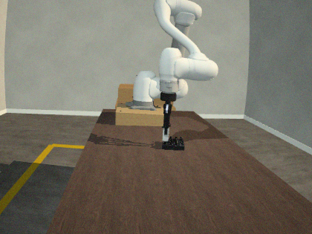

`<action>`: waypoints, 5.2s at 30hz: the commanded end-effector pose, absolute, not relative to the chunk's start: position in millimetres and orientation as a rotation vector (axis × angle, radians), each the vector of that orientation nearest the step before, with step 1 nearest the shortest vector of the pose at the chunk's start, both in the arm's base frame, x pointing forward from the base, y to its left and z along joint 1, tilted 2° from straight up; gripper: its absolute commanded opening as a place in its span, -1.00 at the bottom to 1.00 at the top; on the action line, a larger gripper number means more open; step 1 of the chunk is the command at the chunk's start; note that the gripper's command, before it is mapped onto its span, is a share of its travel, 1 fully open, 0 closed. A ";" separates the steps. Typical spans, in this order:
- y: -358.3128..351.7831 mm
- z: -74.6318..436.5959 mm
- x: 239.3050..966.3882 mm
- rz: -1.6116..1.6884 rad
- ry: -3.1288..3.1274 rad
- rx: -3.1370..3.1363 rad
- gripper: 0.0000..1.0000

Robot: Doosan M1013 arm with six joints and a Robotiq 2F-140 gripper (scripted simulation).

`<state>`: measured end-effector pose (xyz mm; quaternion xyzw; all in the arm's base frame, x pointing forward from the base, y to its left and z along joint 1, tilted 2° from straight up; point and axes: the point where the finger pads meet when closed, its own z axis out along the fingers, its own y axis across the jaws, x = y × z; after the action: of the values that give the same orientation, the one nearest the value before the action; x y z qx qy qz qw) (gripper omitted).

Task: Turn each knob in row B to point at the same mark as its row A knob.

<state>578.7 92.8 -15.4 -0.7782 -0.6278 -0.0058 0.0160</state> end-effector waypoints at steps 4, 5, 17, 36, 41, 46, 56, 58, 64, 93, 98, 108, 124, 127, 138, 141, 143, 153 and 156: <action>92.4 0.2 578.9 -0.018 -1.952 -2.420 -0.77; 92.3 3.1 578.9 -0.018 -1.952 -2.420 -0.77; 91.8 16.6 579.1 -0.018 -1.952 -2.420 -0.77; 91.8 17.2 579.1 -0.021 -2.054 -2.335 -0.77; 91.8 18.6 579.1 -0.025 -2.283 -2.113 -0.77; 91.8 19.8 579.1 -0.029 -2.449 -1.921 -0.77; 91.7 22.3 579.2 -0.037 -2.752 -1.462 -0.77; 91.7 22.8 579.2 -0.038 -2.804 -1.362 -0.77; 91.7 24.2 579.2 -0.042 -2.926 -1.082 -0.77; 91.5 31.4 579.3 -0.053 -3.094 0.507 -0.77; 91.4 32.6 579.3 -0.054 -3.047 0.751 -0.77; 91.4 35.1 579.3 -0.054 -2.867 1.291 -0.77; 91.3 36.6 579.3 -0.053 -2.722 1.581 -0.77; 91.3 36.6 579.3 -0.053 -2.722 1.581 -0.77; 91.3 36.6 579.3 -0.053 -2.722 1.581 -0.77; 91.3 36.6 579.3 -0.053 -2.722 1.581 -0.77; 91.3 36.6 579.3 -0.053 -2.722 1.581 -0.77; 91.3 36.6 579.3 -0.053 -2.722 1.581 -0.77; 91.3 36.6 579.3 -0.053 -2.722 1.581 -0.77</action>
<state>579.3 91.3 36.5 0.5020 -0.8647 -0.0167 -0.0033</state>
